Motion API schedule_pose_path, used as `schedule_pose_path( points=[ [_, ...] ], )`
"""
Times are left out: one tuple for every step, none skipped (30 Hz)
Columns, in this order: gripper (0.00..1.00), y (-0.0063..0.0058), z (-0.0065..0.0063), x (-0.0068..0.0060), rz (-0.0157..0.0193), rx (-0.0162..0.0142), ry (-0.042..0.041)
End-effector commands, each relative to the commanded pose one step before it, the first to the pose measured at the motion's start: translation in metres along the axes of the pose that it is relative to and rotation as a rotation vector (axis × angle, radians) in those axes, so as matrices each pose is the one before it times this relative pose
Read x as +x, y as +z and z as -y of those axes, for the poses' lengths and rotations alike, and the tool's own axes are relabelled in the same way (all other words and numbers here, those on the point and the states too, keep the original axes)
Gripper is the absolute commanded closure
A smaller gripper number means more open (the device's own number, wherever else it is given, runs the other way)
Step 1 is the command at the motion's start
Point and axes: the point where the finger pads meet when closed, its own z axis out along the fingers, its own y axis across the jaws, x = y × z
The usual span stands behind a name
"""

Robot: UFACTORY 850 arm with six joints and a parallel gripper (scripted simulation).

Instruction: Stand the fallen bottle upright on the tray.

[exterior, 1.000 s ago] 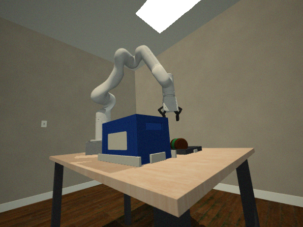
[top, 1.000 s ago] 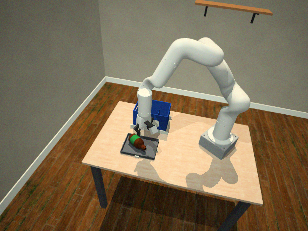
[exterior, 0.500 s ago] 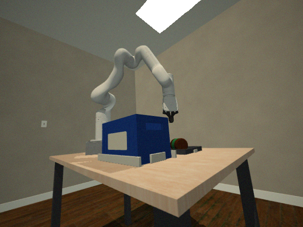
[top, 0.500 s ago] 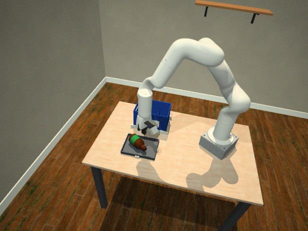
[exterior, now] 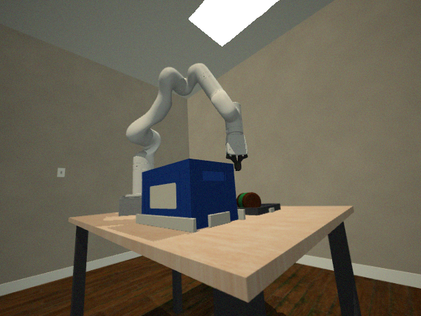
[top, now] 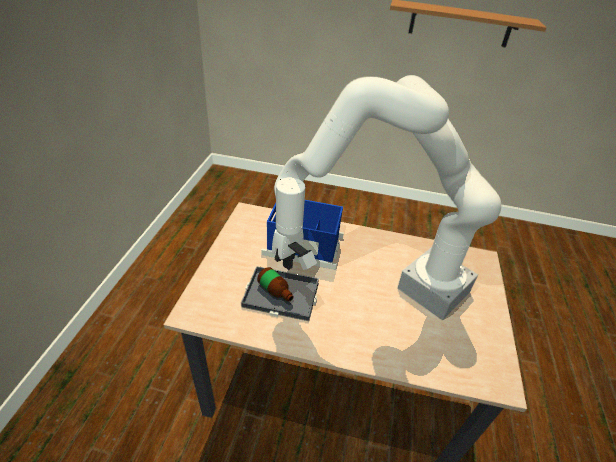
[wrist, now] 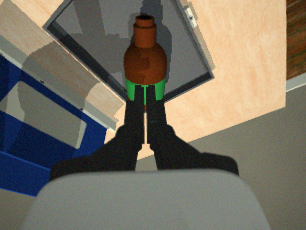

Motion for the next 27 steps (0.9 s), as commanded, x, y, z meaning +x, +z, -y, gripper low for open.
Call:
schedule_pose_path(
  points=[
    [1.00, -0.00094, -0.00075, -0.00052, 0.00120, -0.00174, -0.00001],
    [1.00, 0.00000, 0.00000, 0.00000, 0.00000, 0.00000, 0.00000],
    [1.00, 0.00000, 0.00000, 0.00000, 0.00000, 0.00000, 0.00000],
    [1.00, 0.00000, 0.00000, 0.00000, 0.00000, 0.00000, 0.00000],
    [1.00, 0.00000, 0.00000, 0.00000, 0.00000, 0.00000, 0.00000],
    [1.00, 0.00000, 0.00000, 0.00000, 0.00000, 0.00000, 0.00000],
    [1.00, 0.00000, 0.00000, 0.00000, 0.00000, 0.00000, 0.00000],
    [1.00, 0.00000, 0.00000, 0.00000, 0.00000, 0.00000, 0.00000],
    [1.00, 0.00000, 0.00000, 0.00000, 0.00000, 0.00000, 0.00000],
    [1.00, 0.00000, 0.00000, 0.00000, 0.00000, 0.00000, 0.00000],
    [1.00, 0.00000, 0.00000, 0.00000, 0.00000, 0.00000, 0.00000],
    [1.00, 0.00000, 0.00000, 0.00000, 0.00000, 0.00000, 0.00000],
    [0.35, 0.00000, 0.00000, 0.00000, 0.00000, 0.00000, 0.00000],
    [0.35, 0.00000, 0.00000, 0.00000, 0.00000, 0.00000, 0.00000],
    [0.35, 0.00000, 0.00000, 0.00000, 0.00000, 0.00000, 0.00000],
    [0.35, 0.00000, 0.00000, 0.00000, 0.00000, 0.00000, 0.00000],
    [0.35, 0.00000, 0.00000, 0.00000, 0.00000, 0.00000, 0.00000],
    [0.35, 0.00000, 0.00000, 0.00000, 0.00000, 0.00000, 0.00000],
    [0.35, 0.00000, 0.00000, 0.00000, 0.00000, 0.00000, 0.00000],
    [0.35, 0.00000, 0.00000, 0.00000, 0.00000, 0.00000, 0.00000],
    [0.35, 0.00000, 0.00000, 0.00000, 0.00000, 0.00000, 0.00000],
    [0.35, 0.00000, 0.00000, 0.00000, 0.00000, 0.00000, 0.00000],
    [0.35, 0.00000, 0.00000, 0.00000, 0.00000, 0.00000, 0.00000],
    [0.35, 0.00000, 0.00000, 0.00000, 0.00000, 0.00000, 0.00000],
    [0.35, 0.00000, 0.00000, 0.00000, 0.00000, 0.00000, 0.00000],
    [0.35, 0.00000, 0.00000, 0.00000, 0.00000, 0.00000, 0.00000],
    [0.35, 0.00000, 0.00000, 0.00000, 0.00000, 0.00000, 0.00000]
  ],
)
